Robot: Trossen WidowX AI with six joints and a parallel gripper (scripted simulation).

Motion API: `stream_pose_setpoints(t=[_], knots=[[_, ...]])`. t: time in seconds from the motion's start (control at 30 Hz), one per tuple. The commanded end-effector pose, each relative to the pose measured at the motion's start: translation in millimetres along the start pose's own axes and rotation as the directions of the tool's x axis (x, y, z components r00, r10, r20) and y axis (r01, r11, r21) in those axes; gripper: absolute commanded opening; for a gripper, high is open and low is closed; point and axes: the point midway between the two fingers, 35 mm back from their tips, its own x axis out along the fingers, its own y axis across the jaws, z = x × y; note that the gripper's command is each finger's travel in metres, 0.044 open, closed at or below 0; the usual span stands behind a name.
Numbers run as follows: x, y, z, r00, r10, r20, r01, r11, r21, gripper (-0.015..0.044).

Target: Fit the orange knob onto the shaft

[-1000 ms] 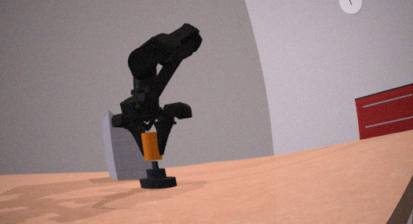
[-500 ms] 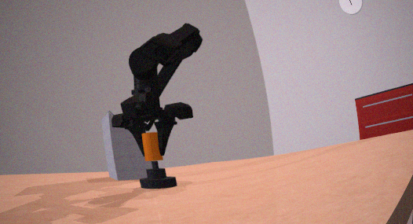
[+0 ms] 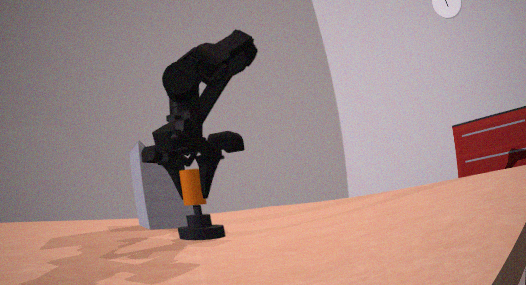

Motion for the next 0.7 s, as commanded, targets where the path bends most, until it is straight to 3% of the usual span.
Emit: stream_pose_setpoints(t=[0.0, 0.67], knots=[[-2.7, 1.5, 0.6, 1.0, 0.001, 0.007, -0.001, 1.0, -0.003, 0.0], [1.8, 2.6, 1.8, 1.0, 0.001, 0.007, -0.001, 1.0, -0.004, 0.0]])
